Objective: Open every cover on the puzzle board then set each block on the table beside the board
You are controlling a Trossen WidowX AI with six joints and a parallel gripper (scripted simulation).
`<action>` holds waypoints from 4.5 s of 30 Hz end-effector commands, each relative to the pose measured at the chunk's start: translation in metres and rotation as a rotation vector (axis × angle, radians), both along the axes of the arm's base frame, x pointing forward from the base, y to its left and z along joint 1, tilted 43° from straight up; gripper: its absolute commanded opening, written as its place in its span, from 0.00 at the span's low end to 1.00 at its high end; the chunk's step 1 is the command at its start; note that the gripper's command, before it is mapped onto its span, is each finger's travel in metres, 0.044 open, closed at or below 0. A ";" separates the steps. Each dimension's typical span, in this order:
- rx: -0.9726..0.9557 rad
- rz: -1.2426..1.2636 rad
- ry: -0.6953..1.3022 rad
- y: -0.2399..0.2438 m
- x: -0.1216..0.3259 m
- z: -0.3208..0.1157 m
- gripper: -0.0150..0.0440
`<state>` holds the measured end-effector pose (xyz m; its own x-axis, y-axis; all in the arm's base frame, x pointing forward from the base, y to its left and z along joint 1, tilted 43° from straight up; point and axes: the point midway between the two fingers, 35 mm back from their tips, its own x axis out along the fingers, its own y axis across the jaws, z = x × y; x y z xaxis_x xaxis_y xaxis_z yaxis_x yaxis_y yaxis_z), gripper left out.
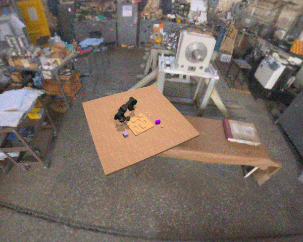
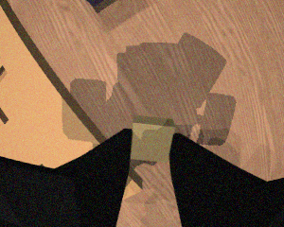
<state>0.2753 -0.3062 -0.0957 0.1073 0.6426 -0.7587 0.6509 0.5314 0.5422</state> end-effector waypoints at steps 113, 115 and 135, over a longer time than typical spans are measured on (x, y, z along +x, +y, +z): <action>-0.002 0.014 -0.006 0.016 -0.001 -0.024 0.91; -0.007 0.034 -0.023 0.021 0.005 -0.017 0.82; -0.053 0.262 -0.213 0.090 0.061 0.063 0.25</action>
